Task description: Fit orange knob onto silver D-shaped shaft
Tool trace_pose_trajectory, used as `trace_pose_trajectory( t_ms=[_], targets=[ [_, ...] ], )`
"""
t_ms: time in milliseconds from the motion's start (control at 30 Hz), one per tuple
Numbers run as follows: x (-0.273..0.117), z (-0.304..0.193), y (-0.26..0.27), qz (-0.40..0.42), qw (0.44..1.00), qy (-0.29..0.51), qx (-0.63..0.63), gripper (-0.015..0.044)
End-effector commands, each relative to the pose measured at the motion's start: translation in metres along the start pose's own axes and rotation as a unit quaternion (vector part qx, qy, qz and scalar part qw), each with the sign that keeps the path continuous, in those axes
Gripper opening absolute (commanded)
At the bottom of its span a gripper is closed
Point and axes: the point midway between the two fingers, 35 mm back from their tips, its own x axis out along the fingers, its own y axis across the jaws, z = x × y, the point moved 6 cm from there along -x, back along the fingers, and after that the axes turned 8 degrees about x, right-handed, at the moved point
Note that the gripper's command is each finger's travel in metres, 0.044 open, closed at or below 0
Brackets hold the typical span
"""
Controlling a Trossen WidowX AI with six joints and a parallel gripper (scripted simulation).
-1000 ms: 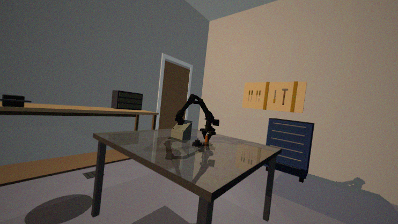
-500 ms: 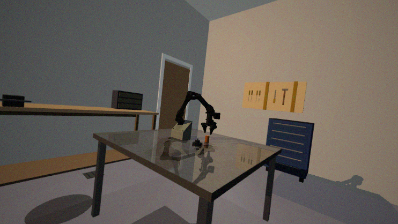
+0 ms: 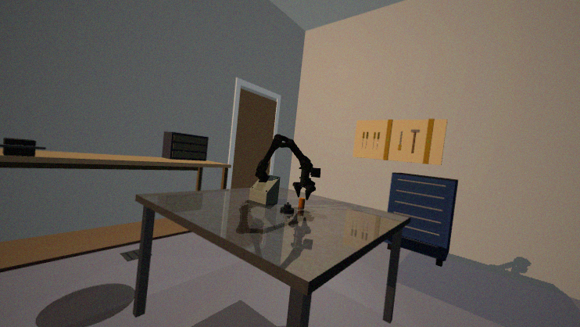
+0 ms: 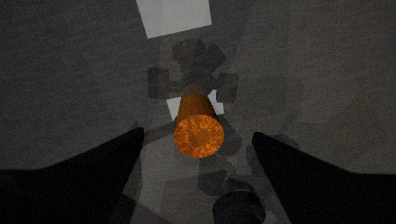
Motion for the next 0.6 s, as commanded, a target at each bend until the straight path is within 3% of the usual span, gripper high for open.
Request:
trace_pose_trajectory(
  t_ms=[0,567],
  targets=[
    [0.006,0.000,0.000,-0.002,1.000,0.002,-0.003,0.0440],
    [0.034,-0.001,0.000,-0.003,1.000,0.002,-0.003,0.0440]
  ],
)
